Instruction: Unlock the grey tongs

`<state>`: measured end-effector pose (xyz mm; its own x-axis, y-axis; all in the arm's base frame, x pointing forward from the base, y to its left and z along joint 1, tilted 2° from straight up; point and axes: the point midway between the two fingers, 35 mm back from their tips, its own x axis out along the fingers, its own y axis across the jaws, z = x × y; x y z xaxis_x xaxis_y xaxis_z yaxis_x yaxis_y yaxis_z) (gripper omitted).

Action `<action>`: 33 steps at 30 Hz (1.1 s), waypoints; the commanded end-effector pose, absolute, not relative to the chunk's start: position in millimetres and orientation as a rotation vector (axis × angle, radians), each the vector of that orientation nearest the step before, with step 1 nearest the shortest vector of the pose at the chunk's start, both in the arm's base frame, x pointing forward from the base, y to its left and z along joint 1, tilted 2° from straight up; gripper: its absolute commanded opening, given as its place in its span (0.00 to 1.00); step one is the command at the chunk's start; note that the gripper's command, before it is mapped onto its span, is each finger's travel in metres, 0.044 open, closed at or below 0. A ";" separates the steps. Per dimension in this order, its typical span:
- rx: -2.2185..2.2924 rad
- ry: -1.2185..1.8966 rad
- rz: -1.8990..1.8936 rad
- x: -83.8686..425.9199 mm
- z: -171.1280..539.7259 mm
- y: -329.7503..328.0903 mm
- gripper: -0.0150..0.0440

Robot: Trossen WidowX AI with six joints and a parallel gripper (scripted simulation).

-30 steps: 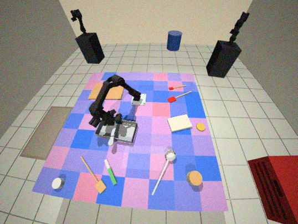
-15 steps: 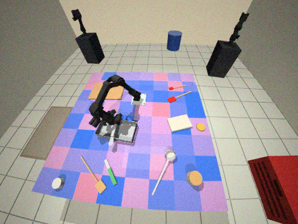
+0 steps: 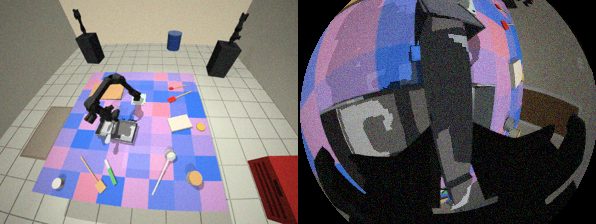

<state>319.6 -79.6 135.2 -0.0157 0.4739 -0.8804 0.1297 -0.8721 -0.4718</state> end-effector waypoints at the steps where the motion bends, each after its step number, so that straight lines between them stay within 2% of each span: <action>1: -2.019 -0.624 1.957 318.6 155.2 -78.4 0.00; 10: -2.037 -0.602 1.985 318.1 153.9 -77.6 0.00; 25: -2.363 -0.158 2.216 320.8 150.9 -73.2 0.00; 33: -2.381 -0.133 2.218 321.2 151.5 -73.1 0.00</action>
<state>322.0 -72.6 150.9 0.0667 -0.0060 -0.9978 0.1461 -0.9891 0.0157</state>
